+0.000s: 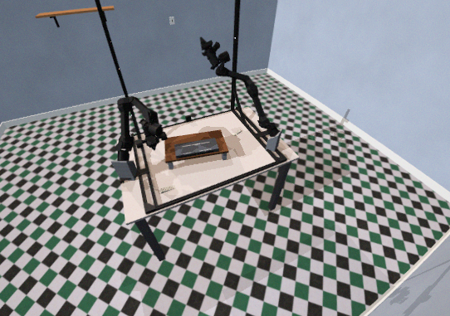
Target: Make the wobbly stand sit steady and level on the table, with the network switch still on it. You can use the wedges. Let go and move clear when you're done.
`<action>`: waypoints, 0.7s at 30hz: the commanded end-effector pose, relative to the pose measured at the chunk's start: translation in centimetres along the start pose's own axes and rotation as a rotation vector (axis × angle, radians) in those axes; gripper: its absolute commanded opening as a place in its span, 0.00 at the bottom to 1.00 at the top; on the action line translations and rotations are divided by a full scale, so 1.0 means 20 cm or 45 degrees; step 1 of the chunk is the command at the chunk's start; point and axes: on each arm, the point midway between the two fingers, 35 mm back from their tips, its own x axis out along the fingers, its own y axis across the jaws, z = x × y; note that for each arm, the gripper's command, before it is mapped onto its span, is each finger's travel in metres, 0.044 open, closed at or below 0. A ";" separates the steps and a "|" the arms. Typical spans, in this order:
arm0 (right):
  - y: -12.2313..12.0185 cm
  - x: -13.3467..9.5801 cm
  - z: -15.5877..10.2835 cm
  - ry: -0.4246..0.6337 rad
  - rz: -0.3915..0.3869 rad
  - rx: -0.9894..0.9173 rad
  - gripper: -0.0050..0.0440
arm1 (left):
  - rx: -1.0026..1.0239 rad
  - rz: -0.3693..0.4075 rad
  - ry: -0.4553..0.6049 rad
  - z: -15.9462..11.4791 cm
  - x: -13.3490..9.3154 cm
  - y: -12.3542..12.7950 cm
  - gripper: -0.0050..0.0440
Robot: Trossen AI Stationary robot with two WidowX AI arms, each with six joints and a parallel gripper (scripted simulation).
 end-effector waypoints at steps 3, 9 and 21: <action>0.00 0.00 0.00 0.000 0.000 0.000 0.10 | -0.019 0.023 -0.013 0.00 0.00 0.00 0.10; 0.00 0.00 0.00 0.000 0.000 0.000 0.10 | -0.024 -0.002 0.073 -0.08 -0.01 -0.01 0.10; 0.00 0.00 0.00 0.000 0.000 0.000 0.10 | -0.122 -0.148 0.865 -0.82 -0.37 -0.12 0.10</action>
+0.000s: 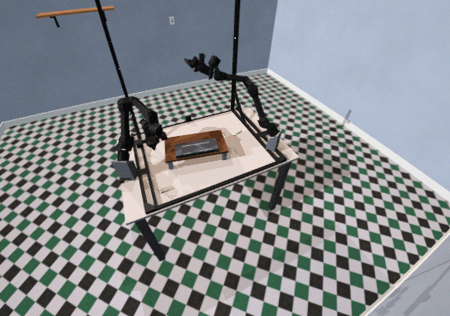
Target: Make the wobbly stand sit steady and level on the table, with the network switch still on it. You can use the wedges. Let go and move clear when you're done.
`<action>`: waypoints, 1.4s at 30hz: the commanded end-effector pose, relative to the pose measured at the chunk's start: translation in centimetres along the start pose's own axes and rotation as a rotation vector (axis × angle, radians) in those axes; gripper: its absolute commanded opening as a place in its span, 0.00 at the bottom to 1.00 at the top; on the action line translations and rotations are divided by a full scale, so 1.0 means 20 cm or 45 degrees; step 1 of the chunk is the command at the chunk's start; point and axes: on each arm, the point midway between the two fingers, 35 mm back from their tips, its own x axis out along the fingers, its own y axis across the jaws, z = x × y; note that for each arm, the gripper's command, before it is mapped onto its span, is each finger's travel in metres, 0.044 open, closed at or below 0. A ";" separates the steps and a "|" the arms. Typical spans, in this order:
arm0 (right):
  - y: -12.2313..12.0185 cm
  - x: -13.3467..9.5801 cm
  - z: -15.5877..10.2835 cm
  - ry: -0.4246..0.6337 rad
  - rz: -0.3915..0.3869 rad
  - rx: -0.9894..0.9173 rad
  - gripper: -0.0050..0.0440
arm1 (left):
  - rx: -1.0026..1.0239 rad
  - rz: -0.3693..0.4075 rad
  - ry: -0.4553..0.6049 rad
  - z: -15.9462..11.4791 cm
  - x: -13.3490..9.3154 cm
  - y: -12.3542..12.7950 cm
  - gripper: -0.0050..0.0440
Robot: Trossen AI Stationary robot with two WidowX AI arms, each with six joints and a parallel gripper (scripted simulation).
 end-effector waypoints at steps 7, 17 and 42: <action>0.00 0.00 0.00 0.000 0.000 0.000 0.10 | -0.056 -0.047 0.282 -0.30 -0.04 -0.03 0.10; 0.00 0.00 0.00 0.000 0.000 0.000 0.10 | -0.204 -0.136 0.858 -0.85 -0.30 -0.12 0.10; 0.00 0.00 0.00 0.000 0.000 0.000 0.10 | -0.552 -0.219 1.780 -1.41 -1.05 -0.32 0.10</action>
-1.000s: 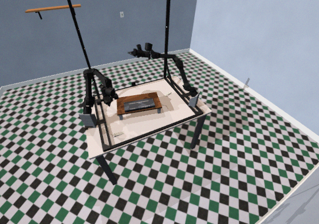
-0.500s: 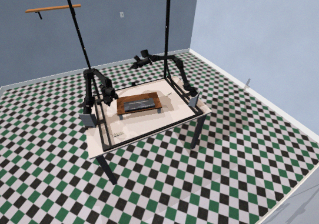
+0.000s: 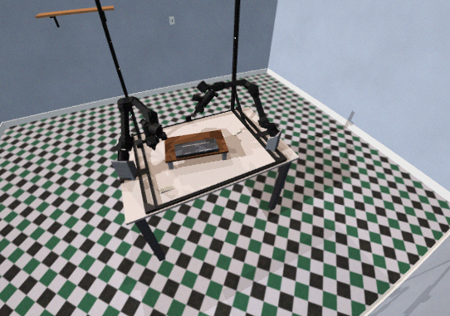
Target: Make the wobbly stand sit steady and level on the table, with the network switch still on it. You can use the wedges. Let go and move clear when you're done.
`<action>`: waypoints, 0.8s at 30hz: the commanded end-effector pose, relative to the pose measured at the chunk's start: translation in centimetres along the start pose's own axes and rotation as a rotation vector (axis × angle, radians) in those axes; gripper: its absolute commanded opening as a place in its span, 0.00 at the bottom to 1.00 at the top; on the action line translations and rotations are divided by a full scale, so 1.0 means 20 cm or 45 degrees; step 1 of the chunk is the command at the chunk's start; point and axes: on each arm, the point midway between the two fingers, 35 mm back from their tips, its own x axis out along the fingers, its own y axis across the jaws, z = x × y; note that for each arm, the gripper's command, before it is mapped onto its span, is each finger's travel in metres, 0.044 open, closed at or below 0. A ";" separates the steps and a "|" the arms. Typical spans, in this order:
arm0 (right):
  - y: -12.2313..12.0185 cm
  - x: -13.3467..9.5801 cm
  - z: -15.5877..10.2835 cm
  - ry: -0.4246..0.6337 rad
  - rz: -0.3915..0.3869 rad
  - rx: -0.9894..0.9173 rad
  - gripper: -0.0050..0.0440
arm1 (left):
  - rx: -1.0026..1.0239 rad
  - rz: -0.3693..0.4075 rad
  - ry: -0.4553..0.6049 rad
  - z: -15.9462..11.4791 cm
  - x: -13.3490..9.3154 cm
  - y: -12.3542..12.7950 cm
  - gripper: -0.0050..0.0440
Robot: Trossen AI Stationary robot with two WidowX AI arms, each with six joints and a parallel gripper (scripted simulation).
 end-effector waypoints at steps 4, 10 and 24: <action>0.00 0.00 0.00 0.000 0.000 0.000 0.10 | -0.196 -0.067 0.399 -0.43 0.00 -0.03 0.10; 0.00 0.00 0.00 0.000 0.000 0.000 0.10 | -0.299 -0.098 0.585 -0.61 -0.04 -0.06 0.10; 0.00 0.00 0.00 0.000 0.000 0.000 0.10 | -0.492 -0.144 0.901 -0.90 -0.17 -0.14 0.10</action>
